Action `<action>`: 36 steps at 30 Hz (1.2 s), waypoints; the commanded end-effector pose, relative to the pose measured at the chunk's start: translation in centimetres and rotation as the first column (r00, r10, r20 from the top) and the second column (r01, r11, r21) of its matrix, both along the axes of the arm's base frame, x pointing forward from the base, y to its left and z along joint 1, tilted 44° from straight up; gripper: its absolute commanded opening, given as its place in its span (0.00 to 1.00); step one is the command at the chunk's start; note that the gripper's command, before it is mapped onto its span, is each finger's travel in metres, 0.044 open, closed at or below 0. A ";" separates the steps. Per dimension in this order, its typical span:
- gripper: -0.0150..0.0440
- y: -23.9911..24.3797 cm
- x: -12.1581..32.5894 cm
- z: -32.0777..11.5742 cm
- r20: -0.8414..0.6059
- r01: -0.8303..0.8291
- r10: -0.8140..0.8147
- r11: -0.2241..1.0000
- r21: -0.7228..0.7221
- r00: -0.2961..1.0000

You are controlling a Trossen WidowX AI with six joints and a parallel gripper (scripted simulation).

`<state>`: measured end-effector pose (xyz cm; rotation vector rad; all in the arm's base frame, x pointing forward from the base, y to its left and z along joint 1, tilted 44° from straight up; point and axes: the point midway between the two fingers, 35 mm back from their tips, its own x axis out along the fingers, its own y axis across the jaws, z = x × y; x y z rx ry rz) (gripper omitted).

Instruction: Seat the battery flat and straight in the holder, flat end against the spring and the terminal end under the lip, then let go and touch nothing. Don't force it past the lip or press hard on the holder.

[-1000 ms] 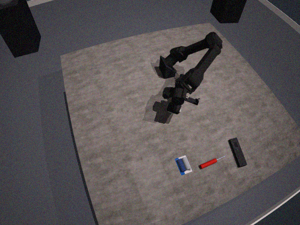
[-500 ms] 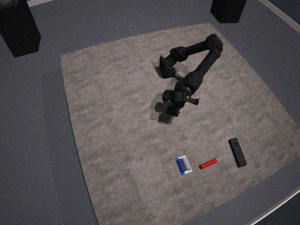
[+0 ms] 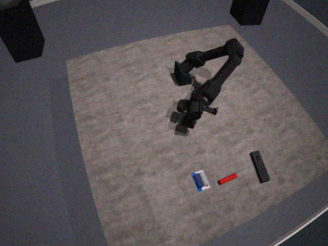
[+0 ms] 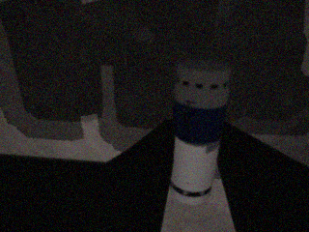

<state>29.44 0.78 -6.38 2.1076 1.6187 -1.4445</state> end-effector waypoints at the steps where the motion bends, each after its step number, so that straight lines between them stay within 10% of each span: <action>1: 0.37 0.1 0.0 -0.1 -0.002 0.002 -0.002 1.000 0.002 1.000; 36: 0.37 2.7 -3.8 13.1 -0.017 0.012 -0.012 1.000 0.003 1.000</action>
